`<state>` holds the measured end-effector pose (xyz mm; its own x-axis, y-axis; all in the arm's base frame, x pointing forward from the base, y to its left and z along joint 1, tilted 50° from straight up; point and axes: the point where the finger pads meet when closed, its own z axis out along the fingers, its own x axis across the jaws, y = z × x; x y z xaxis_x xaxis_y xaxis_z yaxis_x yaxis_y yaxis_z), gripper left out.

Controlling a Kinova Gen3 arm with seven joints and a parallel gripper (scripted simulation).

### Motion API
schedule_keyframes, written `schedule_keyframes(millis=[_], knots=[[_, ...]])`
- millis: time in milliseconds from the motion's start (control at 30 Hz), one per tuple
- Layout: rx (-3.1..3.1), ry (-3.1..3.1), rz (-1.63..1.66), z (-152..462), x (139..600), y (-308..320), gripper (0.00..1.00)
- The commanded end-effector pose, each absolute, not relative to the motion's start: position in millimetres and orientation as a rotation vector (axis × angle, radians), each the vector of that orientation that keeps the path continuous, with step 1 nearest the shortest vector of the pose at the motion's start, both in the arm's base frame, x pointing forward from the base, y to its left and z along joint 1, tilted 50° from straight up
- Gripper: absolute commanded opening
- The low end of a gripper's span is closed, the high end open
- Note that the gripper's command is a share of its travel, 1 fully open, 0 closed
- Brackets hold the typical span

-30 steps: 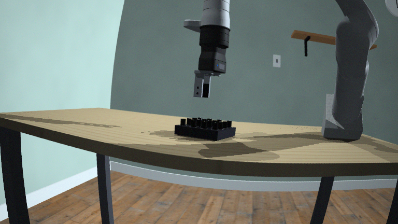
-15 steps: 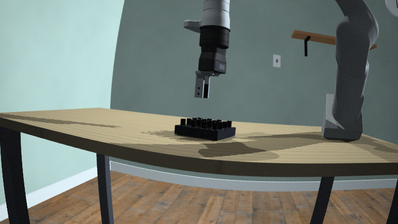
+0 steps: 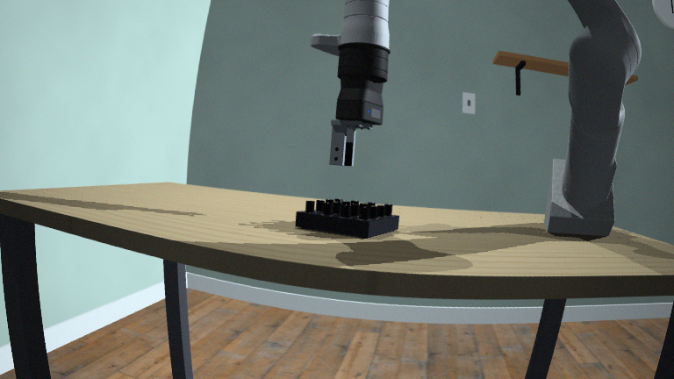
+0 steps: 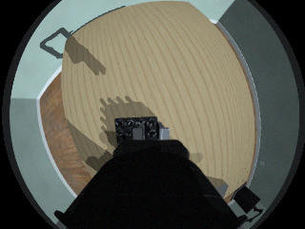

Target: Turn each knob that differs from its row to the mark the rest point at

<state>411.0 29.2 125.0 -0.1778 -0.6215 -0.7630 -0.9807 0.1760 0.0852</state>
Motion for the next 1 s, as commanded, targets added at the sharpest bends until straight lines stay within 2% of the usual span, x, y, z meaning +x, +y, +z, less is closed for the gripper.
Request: schedule_keyframes(millis=[0, 967], knots=[[-1.506, 1.876, 0.796, 125, 411, 28, 0.46], [-1.506, 1.876, 0.796, 113, 413, 43, 0.46]])
